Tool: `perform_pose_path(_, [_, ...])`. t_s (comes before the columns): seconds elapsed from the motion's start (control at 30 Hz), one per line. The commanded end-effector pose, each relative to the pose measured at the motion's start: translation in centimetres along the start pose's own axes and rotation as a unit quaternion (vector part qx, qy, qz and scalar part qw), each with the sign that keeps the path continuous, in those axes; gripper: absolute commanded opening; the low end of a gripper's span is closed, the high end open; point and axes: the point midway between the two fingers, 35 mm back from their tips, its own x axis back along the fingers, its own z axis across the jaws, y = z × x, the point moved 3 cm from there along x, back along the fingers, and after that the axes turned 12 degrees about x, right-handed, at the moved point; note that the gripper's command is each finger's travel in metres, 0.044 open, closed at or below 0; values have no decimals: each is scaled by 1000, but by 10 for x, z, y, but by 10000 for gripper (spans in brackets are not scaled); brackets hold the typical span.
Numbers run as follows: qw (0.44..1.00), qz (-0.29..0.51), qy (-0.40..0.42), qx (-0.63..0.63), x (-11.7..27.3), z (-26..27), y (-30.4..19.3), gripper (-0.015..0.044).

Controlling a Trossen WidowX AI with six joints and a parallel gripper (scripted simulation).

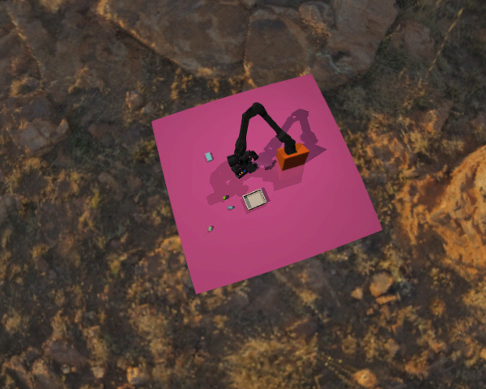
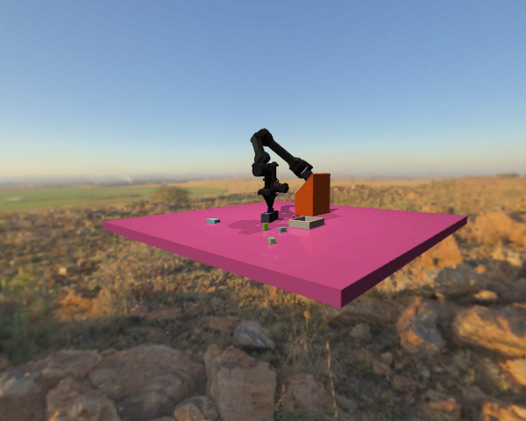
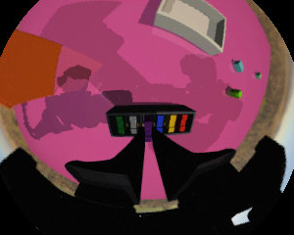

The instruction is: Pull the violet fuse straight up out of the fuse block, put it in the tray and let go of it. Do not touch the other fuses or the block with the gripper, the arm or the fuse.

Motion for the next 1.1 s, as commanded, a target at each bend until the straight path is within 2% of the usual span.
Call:
perform_pose_path(0.0, [1000,-1,-2,-4,3,0,-1,0])
perform_pose_path(1.07, [1000,-1,-2,-2,19,0,0,0])
